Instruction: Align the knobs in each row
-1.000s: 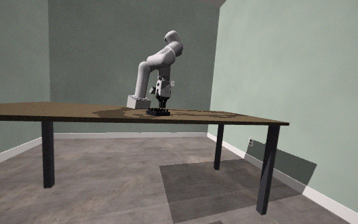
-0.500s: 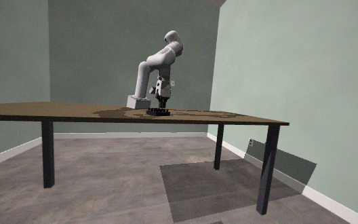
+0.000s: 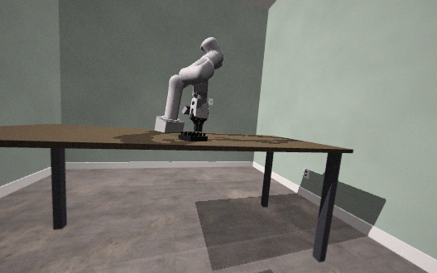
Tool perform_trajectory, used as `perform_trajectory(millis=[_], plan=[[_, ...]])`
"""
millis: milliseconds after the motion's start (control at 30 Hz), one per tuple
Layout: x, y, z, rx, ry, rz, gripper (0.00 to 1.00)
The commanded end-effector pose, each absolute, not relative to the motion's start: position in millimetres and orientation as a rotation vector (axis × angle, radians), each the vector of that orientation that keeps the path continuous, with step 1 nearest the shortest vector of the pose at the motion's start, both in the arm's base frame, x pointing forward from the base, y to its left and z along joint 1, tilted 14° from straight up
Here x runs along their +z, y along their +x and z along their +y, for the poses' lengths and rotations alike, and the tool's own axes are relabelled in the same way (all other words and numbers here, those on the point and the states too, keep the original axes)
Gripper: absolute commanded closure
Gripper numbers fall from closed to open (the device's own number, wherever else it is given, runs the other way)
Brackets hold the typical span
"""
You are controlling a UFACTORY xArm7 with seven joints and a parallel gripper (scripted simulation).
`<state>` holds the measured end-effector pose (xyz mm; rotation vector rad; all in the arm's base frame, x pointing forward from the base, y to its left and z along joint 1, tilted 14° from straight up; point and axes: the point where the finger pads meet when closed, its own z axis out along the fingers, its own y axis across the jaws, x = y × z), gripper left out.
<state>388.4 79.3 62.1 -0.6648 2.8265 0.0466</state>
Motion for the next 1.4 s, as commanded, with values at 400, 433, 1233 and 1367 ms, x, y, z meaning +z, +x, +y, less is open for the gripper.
perform_trajectory(millis=[400,433,1233,1367], plan=[[57,390,80,0.047,-0.663,2.824,0.81],[57,390,80,0.047,-0.663,2.824,0.81],[51,392,80,0.047,-0.663,2.824,0.81],[51,392,80,0.047,-0.663,2.824,0.81]])
